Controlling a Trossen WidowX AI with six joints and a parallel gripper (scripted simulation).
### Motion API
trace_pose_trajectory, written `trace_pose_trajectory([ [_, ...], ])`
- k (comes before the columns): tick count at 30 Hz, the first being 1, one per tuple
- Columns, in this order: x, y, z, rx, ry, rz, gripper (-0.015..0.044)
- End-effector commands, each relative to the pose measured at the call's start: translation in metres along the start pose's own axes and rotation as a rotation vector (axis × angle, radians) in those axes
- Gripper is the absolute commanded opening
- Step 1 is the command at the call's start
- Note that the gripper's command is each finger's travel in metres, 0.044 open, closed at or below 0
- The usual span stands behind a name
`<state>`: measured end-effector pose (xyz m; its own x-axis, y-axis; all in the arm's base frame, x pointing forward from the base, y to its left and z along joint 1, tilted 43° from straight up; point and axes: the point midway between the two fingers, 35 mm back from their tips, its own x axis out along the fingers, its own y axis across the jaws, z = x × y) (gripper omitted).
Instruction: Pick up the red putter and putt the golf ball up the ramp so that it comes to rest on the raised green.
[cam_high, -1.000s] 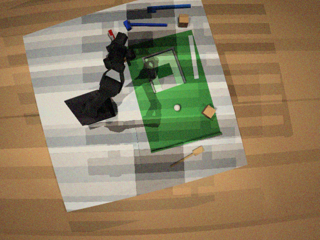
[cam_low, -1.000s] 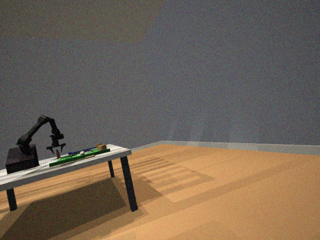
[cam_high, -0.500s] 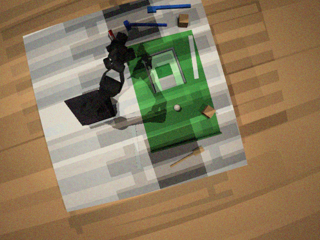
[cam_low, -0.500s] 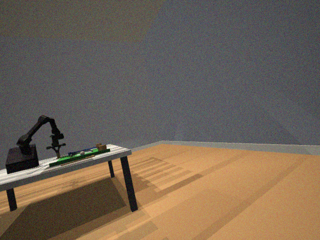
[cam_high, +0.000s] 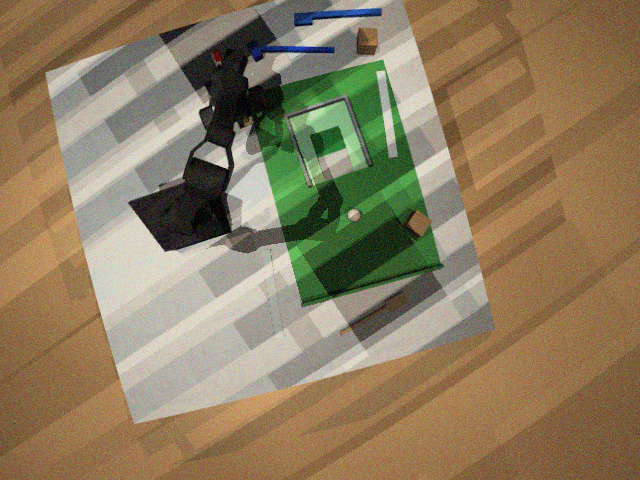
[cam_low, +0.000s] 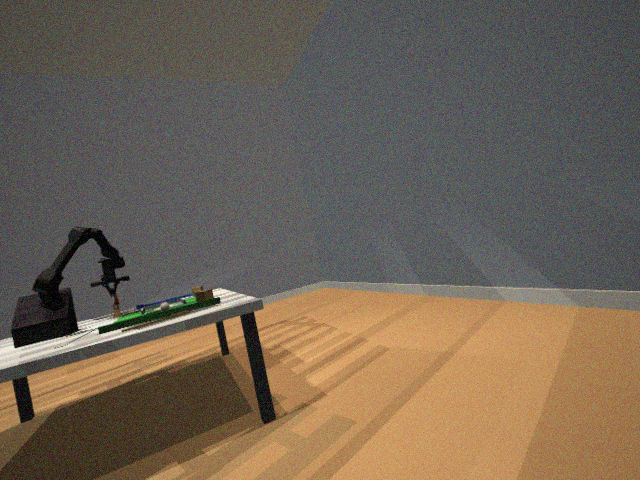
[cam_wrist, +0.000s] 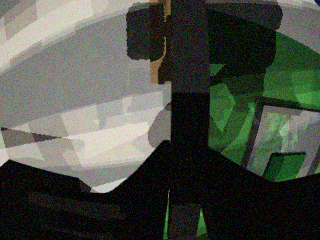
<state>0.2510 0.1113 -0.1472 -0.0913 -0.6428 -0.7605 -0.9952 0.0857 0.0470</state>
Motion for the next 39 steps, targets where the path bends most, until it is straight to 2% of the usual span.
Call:
trace_pose_trajectory([
  [1, -0.033, 0.001, 0.002, 0.006, -0.015, -0.007, 0.0000],
  [8, -0.028, -0.006, -0.005, 0.035, -0.020, -0.014, 0.0000],
  [15, -0.036, -0.032, -0.039, 0.201, -0.056, -0.017, 0.0000],
  [28, -0.042, -0.074, -0.120, 0.508, -0.106, -0.042, 0.0000],
  [39, -0.041, -0.089, -0.204, 0.783, -0.118, -0.031, 0.0000],
])
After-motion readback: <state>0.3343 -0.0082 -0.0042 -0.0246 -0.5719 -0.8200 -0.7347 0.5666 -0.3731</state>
